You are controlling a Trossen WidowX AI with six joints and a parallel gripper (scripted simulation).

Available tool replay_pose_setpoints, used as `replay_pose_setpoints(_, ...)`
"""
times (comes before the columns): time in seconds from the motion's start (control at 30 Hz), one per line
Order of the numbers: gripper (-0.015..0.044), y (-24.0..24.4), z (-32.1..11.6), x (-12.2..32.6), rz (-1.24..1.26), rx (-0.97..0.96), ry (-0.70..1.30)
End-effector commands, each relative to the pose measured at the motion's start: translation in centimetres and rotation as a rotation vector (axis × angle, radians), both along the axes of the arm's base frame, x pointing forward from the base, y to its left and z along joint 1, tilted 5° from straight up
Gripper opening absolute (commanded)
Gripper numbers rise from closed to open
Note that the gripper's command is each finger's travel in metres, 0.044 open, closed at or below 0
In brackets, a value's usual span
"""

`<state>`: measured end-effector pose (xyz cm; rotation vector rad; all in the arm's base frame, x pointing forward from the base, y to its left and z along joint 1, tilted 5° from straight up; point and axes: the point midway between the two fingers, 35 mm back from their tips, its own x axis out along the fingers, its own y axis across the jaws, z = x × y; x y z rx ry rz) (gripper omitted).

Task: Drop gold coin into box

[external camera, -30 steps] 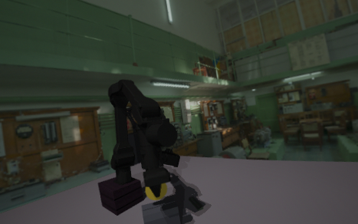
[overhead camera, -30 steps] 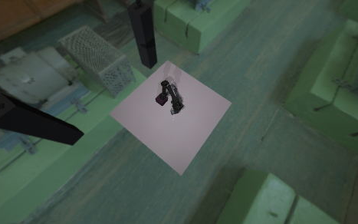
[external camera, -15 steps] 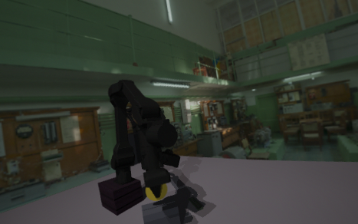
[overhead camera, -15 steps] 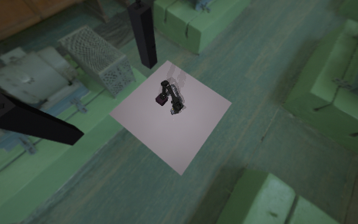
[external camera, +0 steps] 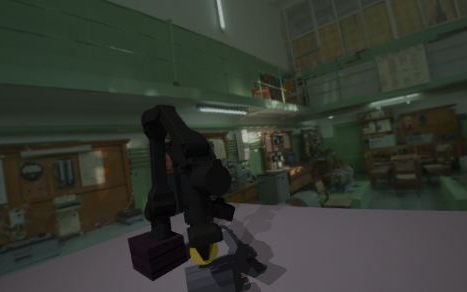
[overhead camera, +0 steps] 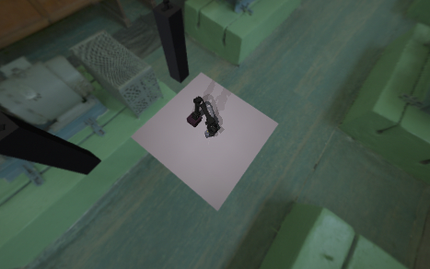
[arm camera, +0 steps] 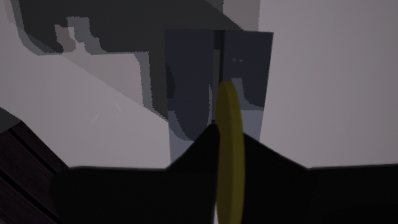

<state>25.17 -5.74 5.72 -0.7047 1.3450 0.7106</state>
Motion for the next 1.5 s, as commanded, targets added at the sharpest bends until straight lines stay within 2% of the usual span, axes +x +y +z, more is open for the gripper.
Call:
replay_pose_setpoints(0.0, 0.0000, 0.0, -0.3, 0.0, 0.004, 0.000, 0.001)
replay_pose_setpoints(0.57, 0.0000, 0.1, -1.1, 0.1, -0.008, 0.001, 0.002)
replay_pose_setpoints(0.77, 0.0157, 0.1, -0.9, 0.1, -0.002, 0.000, 0.000)
replay_pose_setpoints(1.07, 0.0161, 0.1, -0.9, 0.1, -0.002, 0.000, 0.000)
replay_pose_setpoints(1.33, 0.0371, -0.1, 1.1, 0.0, -0.002, 0.000, 0.000)
replay_pose_setpoints(1.4, 0.0423, -0.1, 3.1, -0.4, -0.004, 0.001, 0.002)
replay_pose_setpoints(1.47, 0.0440, -0.1, 5.0, -0.8, -0.005, 0.002, 0.005)
